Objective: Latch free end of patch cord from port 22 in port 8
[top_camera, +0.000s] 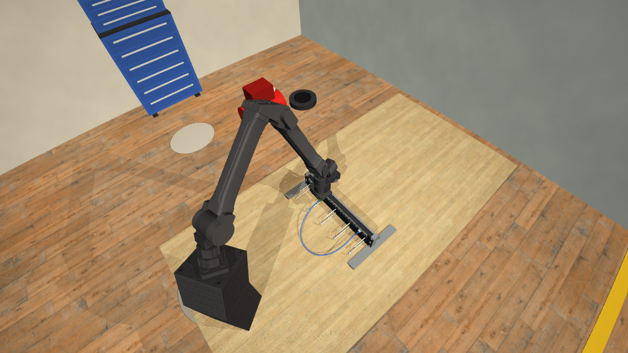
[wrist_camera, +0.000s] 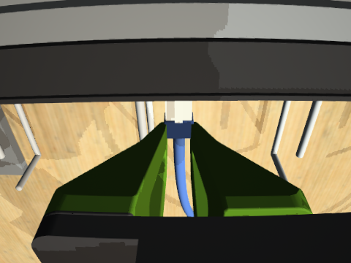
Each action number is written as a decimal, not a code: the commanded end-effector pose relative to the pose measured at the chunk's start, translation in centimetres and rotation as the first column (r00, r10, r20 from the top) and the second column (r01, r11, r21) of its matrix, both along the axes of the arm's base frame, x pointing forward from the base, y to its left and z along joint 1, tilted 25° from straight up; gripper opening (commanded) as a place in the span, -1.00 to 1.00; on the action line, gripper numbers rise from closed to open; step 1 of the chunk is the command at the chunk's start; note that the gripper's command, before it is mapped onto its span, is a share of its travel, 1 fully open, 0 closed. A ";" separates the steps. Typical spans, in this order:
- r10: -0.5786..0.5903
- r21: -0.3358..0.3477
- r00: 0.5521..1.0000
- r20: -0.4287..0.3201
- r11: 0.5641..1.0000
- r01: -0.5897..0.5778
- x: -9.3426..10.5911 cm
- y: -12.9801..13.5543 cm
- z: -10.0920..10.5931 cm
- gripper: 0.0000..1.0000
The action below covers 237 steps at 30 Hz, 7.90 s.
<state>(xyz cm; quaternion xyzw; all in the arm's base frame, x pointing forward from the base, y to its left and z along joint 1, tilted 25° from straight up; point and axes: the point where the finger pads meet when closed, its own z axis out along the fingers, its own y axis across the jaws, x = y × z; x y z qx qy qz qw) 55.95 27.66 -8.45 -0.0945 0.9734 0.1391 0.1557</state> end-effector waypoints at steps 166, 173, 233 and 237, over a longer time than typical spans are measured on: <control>-0.035 0.028 0.998 0.047 0.999 0.034 3.9 0.0 3.0 -1.00; -0.036 0.030 0.998 0.052 0.999 0.035 4.1 0.0 3.2 -1.00; -0.039 0.036 0.997 0.070 0.999 0.037 4.7 0.1 3.9 -1.00; -0.039 0.036 0.997 0.070 0.999 0.037 4.7 0.1 3.9 -1.00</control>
